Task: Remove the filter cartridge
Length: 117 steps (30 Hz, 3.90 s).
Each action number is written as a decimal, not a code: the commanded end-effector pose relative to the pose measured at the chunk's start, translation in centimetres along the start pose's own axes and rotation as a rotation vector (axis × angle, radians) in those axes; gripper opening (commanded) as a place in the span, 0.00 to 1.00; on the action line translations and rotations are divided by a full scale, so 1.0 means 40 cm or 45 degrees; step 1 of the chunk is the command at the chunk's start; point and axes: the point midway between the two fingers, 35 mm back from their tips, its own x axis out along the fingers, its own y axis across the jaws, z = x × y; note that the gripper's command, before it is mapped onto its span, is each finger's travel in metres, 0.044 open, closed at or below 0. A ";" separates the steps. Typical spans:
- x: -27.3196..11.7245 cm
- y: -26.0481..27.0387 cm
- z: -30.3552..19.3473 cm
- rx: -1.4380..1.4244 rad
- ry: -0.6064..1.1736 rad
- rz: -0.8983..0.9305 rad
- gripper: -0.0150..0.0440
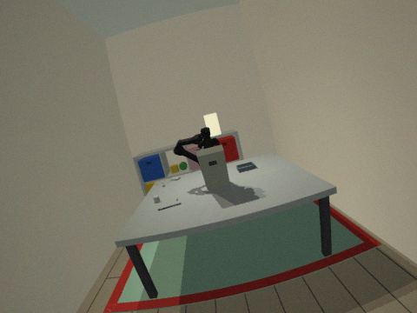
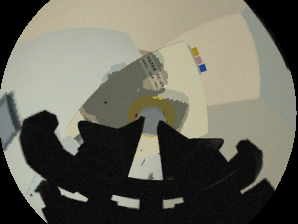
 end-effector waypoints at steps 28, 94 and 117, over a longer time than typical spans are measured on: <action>-0.121 0.080 -0.059 0.042 -0.015 -0.013 0.25; -0.142 0.124 -0.103 1.161 0.482 0.255 0.77; -0.098 0.144 -0.115 1.179 0.492 0.261 0.77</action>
